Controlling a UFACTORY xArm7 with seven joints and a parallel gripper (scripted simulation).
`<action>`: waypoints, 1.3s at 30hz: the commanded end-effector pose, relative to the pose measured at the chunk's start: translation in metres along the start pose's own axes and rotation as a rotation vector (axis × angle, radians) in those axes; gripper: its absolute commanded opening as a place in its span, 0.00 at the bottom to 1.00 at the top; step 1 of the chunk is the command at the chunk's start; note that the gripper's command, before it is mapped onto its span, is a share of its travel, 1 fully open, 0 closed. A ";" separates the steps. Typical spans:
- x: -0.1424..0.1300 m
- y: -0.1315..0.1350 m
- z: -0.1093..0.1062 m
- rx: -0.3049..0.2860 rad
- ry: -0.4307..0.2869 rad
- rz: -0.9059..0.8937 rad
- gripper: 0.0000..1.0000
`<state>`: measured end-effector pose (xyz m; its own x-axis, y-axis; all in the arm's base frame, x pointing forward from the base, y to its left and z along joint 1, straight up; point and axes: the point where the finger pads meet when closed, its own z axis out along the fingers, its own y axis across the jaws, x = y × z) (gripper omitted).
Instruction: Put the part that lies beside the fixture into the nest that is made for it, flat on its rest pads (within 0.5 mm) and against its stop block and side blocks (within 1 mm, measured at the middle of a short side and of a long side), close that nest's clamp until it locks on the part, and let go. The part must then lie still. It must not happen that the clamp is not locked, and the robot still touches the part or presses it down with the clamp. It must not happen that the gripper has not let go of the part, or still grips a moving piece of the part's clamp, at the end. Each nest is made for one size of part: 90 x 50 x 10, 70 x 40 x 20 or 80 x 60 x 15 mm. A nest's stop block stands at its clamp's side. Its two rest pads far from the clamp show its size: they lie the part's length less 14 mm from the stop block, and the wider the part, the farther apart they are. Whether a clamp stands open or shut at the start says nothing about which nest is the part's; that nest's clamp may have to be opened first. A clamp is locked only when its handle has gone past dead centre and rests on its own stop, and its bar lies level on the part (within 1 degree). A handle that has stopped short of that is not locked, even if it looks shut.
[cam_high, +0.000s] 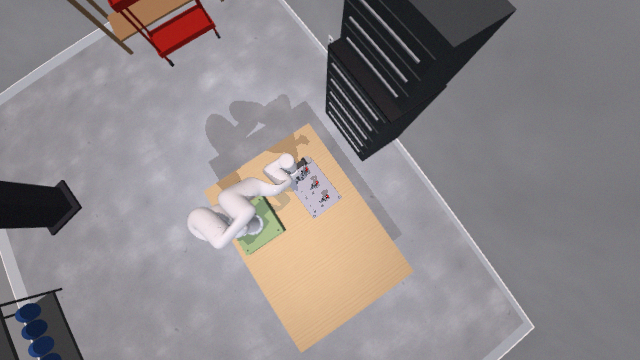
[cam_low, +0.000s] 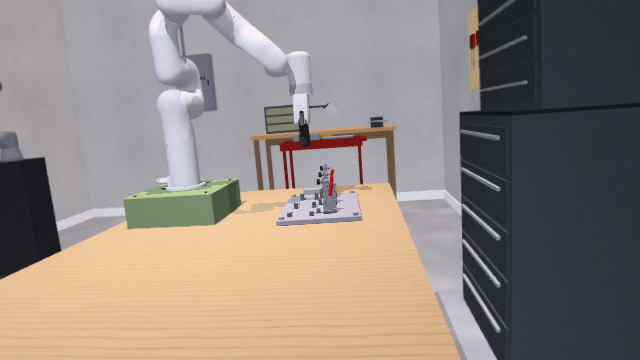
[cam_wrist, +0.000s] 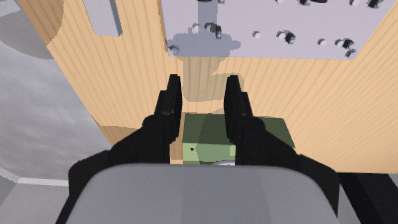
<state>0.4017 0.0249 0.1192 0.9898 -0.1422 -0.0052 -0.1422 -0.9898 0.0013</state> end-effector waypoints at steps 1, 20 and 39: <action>0.001 0.000 -0.001 0.000 0.004 0.000 0.47; 0.001 0.000 -0.001 0.000 0.004 0.000 0.47; 0.001 0.000 -0.001 0.000 0.004 0.000 1.00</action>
<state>0.4017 0.0249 0.1193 0.9898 -0.1422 -0.0052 -0.1422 -0.9898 0.0012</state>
